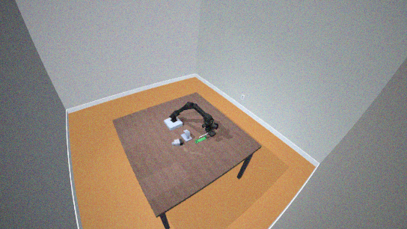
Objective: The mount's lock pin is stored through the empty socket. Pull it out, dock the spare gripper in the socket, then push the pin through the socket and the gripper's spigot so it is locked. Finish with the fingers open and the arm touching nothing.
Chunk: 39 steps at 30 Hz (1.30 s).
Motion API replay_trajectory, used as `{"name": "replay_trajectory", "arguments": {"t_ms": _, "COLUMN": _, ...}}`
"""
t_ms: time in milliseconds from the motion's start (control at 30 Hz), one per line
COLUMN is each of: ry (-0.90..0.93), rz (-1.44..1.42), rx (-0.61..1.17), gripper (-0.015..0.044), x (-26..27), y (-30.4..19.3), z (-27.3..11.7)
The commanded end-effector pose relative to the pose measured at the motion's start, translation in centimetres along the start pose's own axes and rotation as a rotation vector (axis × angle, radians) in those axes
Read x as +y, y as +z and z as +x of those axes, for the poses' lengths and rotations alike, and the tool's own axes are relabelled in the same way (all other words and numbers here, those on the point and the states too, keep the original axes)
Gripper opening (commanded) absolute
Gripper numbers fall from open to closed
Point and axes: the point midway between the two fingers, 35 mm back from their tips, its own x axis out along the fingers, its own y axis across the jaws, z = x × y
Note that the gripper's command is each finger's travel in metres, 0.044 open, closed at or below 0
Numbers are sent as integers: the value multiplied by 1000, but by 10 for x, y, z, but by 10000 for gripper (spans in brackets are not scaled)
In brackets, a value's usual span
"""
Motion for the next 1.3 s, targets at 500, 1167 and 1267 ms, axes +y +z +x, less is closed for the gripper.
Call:
{"name": "replay_trajectory", "arguments": {"t_ms": 500, "ry": -1, "rz": 3, "rx": 0, "gripper": 0, "x": 0, "y": -3, "z": 15}}
{"name": "replay_trajectory", "arguments": {"t_ms": 1167, "ry": 11, "rz": 2, "rx": 6, "gripper": 200, "x": 3, "y": 0, "z": -8}}
{"name": "replay_trajectory", "arguments": {"t_ms": 1267, "ry": 13, "rz": 3, "rx": 7, "gripper": 200, "x": 3, "y": 1, "z": -16}}
